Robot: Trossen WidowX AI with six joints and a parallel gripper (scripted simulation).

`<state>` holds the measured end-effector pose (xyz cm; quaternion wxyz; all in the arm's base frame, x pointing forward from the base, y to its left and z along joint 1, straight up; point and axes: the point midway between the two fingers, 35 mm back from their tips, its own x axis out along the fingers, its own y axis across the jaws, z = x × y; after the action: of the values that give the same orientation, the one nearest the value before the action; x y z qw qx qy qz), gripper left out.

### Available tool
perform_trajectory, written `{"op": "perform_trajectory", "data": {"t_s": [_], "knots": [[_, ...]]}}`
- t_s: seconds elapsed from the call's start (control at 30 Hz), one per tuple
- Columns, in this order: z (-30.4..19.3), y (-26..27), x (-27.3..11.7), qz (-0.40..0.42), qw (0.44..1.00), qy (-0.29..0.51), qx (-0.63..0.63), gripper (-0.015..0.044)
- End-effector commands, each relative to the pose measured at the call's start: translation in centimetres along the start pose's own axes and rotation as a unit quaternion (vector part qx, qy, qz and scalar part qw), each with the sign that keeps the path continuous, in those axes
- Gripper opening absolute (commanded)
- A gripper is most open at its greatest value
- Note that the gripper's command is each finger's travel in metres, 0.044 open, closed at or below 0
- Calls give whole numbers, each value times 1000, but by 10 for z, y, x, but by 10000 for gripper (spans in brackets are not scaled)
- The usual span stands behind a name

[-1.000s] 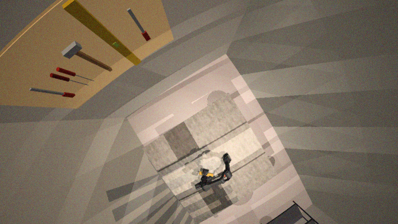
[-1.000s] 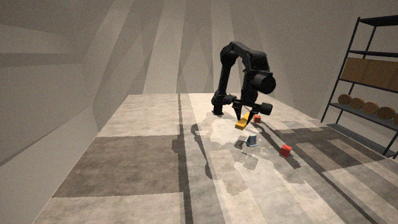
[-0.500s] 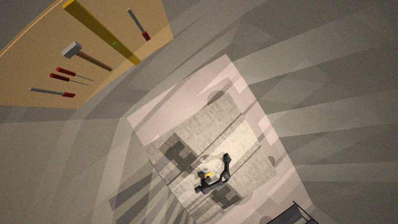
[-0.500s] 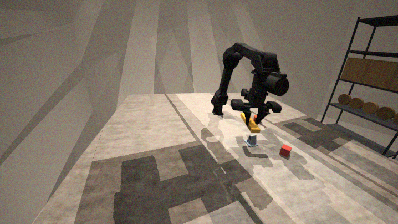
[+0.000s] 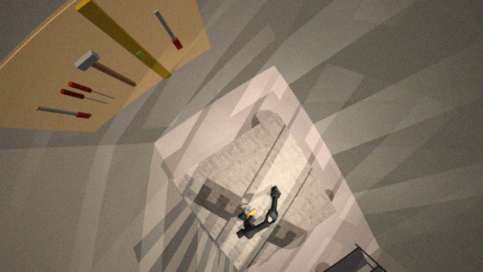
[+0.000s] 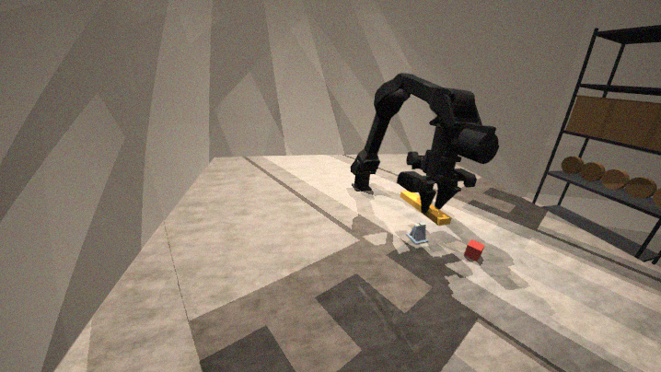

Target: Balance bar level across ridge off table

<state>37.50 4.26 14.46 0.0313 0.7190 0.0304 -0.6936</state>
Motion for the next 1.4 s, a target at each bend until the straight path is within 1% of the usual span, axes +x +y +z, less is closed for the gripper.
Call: {"op": "perform_trajectory", "data": {"t_s": [0.0, 0.7, 1.37], "knots": [[0, -2, 5, -2, 1000, -2, -5, 0], [1, -6, 39, -2, 1000, -2, -5, 0], [1, -6, 40, -2, 1000, -2, -5, 0]]}}
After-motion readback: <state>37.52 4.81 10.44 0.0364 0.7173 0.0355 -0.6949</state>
